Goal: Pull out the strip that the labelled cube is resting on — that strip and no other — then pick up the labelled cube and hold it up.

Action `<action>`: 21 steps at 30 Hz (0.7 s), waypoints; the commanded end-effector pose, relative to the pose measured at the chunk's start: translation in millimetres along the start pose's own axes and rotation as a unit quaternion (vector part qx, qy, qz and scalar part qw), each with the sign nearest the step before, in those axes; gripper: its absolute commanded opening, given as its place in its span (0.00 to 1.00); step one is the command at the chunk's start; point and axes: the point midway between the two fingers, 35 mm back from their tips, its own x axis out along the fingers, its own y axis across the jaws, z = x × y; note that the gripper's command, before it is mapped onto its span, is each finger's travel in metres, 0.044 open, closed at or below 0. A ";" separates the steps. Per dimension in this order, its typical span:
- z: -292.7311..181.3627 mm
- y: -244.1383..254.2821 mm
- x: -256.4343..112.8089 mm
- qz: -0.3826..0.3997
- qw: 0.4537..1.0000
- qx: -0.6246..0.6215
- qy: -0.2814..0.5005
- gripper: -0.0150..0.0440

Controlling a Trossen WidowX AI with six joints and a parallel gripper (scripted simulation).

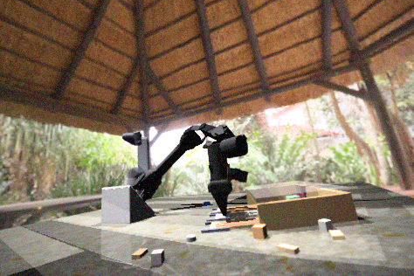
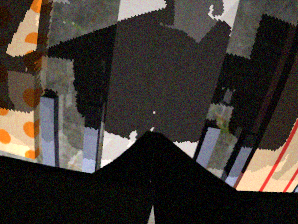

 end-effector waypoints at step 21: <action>-5.0 -0.3 2.7 0.001 1.000 0.001 -0.001 0.25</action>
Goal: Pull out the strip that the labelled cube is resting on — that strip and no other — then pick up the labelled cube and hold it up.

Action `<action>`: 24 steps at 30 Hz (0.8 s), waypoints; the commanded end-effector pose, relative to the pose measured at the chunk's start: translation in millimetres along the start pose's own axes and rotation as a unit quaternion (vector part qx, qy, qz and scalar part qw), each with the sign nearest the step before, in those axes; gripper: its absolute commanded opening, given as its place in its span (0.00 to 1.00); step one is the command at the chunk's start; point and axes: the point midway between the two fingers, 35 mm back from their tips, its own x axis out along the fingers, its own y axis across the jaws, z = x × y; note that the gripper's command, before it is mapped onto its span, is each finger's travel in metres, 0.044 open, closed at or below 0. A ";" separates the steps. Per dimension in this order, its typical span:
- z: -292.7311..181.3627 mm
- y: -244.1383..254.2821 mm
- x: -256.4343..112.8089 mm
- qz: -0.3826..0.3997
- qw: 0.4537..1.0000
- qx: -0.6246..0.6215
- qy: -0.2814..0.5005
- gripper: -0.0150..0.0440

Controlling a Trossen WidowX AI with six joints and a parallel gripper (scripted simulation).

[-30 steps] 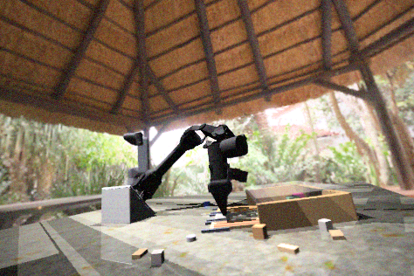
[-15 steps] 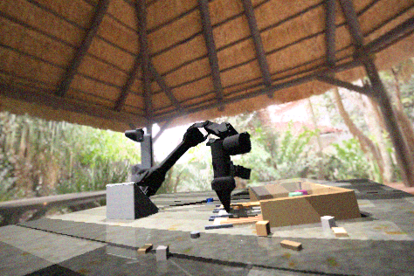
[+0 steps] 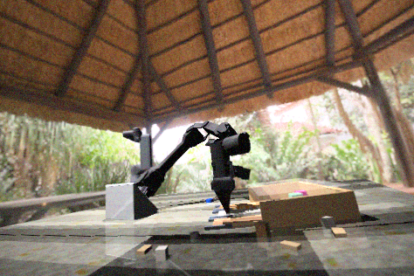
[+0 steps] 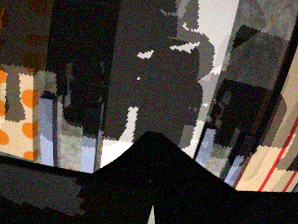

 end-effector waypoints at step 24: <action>-43.0 0.2 3.2 0.003 1.000 0.003 0.002 0.25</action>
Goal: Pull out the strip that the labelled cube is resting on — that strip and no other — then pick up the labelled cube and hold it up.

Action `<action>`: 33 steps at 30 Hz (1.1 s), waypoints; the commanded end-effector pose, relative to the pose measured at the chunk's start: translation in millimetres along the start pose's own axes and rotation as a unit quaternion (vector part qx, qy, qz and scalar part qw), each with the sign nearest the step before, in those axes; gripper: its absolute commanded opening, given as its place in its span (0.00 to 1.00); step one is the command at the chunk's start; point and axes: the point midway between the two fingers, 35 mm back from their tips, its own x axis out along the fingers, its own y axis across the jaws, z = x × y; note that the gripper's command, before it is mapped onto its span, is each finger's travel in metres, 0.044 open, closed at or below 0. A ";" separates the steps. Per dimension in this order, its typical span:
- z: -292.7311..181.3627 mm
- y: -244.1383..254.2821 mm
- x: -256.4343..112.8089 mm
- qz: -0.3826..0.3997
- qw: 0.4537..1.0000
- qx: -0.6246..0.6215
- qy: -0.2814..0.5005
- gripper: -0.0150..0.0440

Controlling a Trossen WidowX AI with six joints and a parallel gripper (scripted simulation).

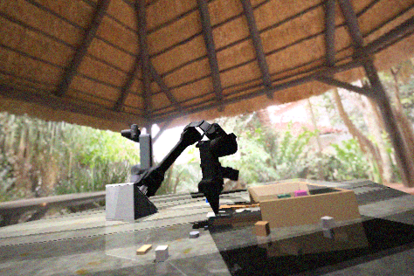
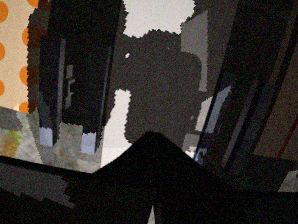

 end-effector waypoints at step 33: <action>-59.8 0.7 3.5 0.001 1.000 0.002 0.008 0.25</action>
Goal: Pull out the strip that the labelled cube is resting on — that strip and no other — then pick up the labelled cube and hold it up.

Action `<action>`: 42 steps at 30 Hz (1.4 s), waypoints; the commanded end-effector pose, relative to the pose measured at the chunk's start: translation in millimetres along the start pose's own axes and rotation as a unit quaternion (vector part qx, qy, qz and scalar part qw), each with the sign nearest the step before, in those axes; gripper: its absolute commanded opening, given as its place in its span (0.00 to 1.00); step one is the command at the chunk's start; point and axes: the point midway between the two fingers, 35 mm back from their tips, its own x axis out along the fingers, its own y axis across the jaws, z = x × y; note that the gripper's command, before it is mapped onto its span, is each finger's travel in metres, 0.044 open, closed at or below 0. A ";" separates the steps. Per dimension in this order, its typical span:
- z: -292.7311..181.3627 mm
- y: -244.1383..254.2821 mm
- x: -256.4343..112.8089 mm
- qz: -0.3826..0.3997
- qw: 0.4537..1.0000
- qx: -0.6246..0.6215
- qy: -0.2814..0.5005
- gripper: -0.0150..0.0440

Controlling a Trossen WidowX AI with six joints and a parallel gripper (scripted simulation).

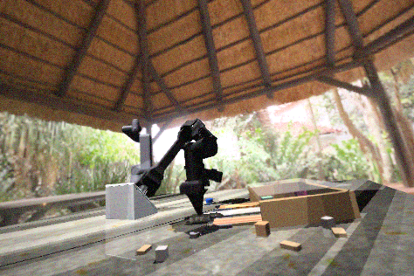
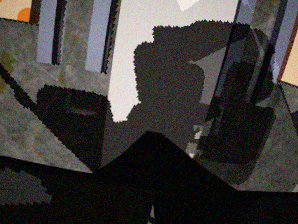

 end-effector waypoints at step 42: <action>-75.2 2.0 2.7 0.002 1.000 0.003 0.010 0.25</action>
